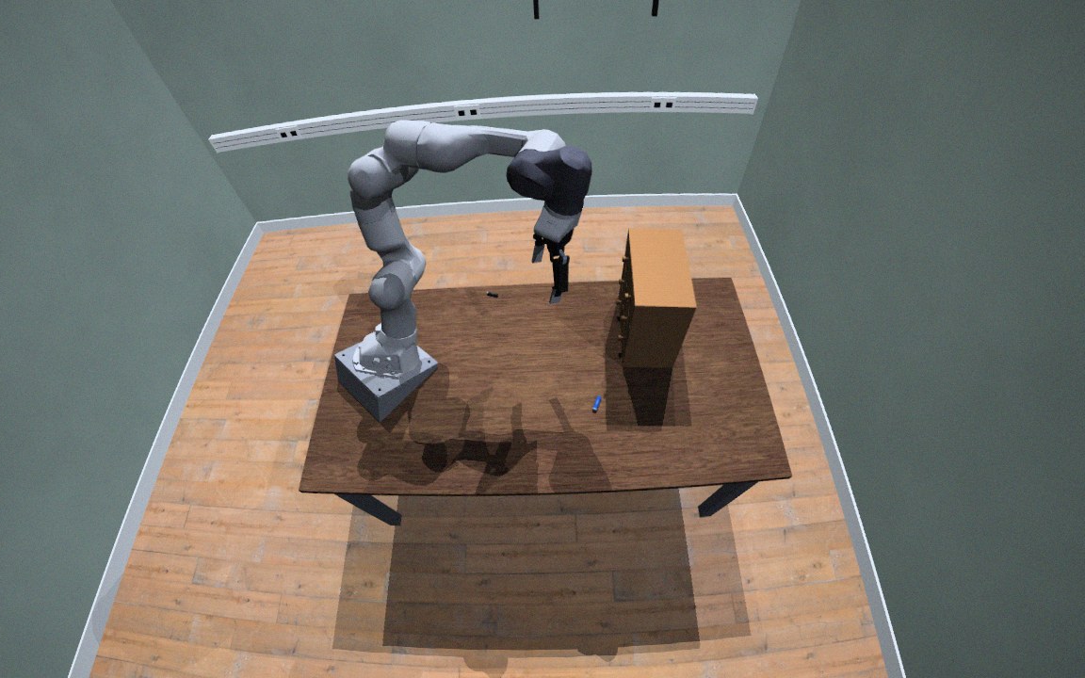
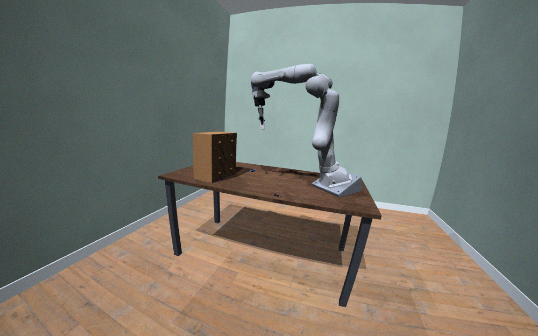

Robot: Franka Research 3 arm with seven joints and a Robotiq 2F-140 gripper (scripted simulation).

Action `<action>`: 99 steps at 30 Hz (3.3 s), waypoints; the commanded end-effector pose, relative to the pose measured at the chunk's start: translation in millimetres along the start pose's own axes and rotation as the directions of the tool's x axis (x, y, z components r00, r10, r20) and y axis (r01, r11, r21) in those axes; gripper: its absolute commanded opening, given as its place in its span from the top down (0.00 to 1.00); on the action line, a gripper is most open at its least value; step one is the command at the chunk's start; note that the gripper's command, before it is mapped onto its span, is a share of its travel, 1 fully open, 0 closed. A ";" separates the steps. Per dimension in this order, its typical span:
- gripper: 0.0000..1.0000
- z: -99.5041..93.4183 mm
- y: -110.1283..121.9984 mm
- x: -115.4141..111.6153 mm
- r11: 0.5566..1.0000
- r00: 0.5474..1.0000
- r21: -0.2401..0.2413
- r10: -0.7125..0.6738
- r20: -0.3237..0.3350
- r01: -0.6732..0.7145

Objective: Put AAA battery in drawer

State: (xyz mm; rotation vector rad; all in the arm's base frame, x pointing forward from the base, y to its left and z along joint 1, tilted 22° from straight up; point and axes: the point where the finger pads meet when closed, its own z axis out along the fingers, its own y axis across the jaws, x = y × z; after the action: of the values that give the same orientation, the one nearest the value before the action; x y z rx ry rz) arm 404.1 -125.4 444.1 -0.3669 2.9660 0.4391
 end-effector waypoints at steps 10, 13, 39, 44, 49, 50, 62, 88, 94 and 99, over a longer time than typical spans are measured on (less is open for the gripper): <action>0.00 -8.0 9.0 -6.8 0.991 0.989 0.020 0.133 0.061 -0.135; 0.00 -10.0 11.4 -7.4 0.988 0.986 0.022 0.151 0.075 -0.153; 0.00 -21.3 25.2 -10.9 0.966 0.956 0.025 0.251 0.150 -0.257; 0.00 -23.0 27.4 -11.3 0.962 0.950 0.024 0.265 0.162 -0.273; 0.00 -24.4 29.1 -11.7 0.958 0.945 0.023 0.278 0.172 -0.285; 0.00 -24.7 29.4 -11.7 0.957 0.944 0.023 0.280 0.173 -0.288; 0.00 -26.6 31.8 -12.2 0.952 0.937 0.021 0.296 0.186 -0.305; 0.00 -28.1 33.6 -12.6 0.948 0.931 0.019 0.309 0.196 -0.318; 0.00 -28.1 33.6 -12.6 0.948 0.931 0.019 0.309 0.196 -0.318; 0.00 -28.1 33.6 -12.6 0.948 0.931 0.019 0.309 0.196 -0.318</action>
State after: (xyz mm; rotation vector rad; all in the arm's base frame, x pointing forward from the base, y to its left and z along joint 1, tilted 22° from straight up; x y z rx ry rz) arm 404.2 -101.2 481.6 0.1458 2.8451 0.4003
